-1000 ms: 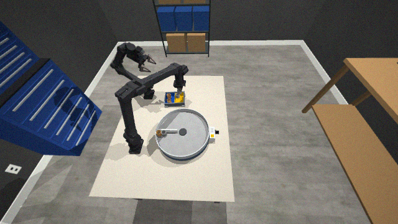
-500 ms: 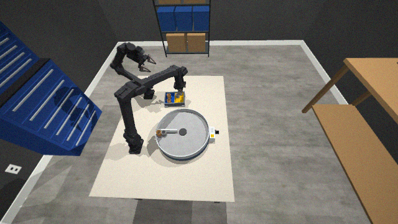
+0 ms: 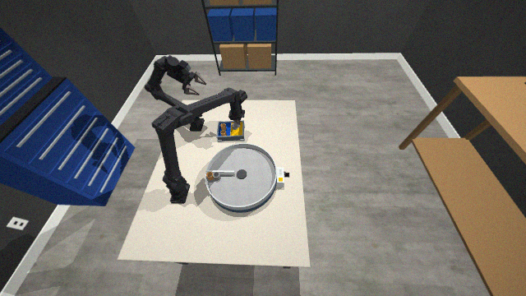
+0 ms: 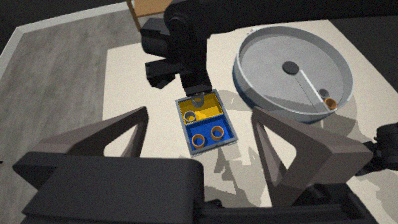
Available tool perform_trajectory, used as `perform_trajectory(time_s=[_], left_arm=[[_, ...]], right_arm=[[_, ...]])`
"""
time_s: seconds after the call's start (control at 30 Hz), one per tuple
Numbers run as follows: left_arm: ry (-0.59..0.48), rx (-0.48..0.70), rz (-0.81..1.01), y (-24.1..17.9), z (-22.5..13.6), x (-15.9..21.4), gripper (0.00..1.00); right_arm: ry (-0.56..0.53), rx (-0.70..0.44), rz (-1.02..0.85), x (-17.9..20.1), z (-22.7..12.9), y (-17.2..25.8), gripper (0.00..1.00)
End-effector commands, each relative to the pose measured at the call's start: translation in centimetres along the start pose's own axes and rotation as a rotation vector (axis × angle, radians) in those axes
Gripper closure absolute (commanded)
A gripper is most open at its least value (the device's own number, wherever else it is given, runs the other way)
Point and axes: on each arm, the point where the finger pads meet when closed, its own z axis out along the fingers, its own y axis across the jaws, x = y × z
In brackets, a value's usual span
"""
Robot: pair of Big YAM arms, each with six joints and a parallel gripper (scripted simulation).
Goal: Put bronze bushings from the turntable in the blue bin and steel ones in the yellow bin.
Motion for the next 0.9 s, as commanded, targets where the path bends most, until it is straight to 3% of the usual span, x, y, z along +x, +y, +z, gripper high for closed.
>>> perform_trajectory(time_s=[0.0,0.27,0.53,0.6,0.63,0.77,0.87], left_arm=[[-0.064,-0.018,-0.042,0.6,-2.6,-1.8,0.00],[-0.083,-0.024,-0.038,0.6,-3.4,-2.3,0.00],[-0.115,-0.046,-0.039,0.7,-4.7,-2.9,0.00],[-0.115,-0.046,-0.039,0.7,-4.7,-2.9,0.00],[-0.115,-0.046,-0.039,0.7,-4.7,-2.9,0.00],[-0.113,-0.046,-0.039,0.7,-4.6,-2.9,0.00],[-0.113,-0.046,-0.039,0.7,-4.6,-2.9,0.00]], right_arm=[[-0.051,0.030,-0.007,-1.5,-2.3,0.0,1.00],[-0.058,0.034,-0.005,-1.6,-2.1,-0.2,1.00],[-0.022,0.011,-0.005,-0.7,2.9,0.4,1.00],[-0.022,0.011,-0.005,-0.7,2.9,0.4,1.00],[-0.064,0.036,-0.002,-1.7,1.2,-0.3,1.00],[-0.023,0.010,0.002,-0.5,5.0,0.2,1.00],[-0.043,0.022,0.004,-1.3,4.8,-0.4,1.00]])
